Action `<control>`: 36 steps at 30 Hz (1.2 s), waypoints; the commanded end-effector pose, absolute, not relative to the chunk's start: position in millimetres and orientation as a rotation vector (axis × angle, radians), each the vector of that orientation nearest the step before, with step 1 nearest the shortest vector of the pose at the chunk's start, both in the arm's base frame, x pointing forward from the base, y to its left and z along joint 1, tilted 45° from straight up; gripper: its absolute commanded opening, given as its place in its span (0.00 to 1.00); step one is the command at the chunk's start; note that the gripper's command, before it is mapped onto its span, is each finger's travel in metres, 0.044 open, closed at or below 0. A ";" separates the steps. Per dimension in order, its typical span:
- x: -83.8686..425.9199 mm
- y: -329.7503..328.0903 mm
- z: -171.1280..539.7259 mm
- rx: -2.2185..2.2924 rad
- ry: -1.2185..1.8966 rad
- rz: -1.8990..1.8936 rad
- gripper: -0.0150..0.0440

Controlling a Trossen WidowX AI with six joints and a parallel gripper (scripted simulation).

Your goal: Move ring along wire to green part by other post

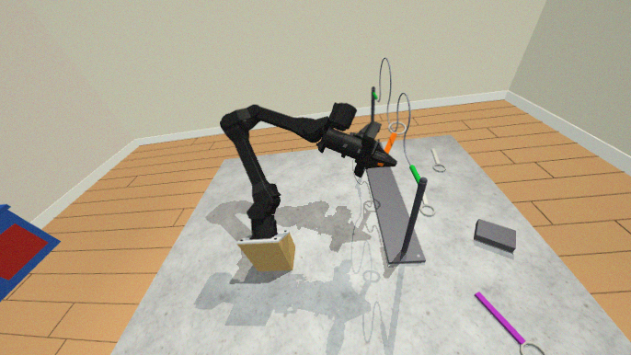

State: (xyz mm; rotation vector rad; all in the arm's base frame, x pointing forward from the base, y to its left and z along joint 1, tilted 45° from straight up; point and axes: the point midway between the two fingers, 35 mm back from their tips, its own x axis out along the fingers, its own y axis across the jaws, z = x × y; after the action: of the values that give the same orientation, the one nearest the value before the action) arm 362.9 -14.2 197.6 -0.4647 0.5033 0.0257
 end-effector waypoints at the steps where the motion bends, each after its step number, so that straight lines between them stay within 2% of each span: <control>1: 362.5 -30.0 208.3 -0.579 0.501 -0.012 0.00; 24: 363.3 -76.6 263.3 -1.036 0.488 -0.143 0.00; 36: 363.3 -82.8 280.4 -1.093 0.485 -0.159 0.00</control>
State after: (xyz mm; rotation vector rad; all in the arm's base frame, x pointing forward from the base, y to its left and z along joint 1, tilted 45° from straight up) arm 363.9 -80.6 276.0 -1.0852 0.4818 -0.1541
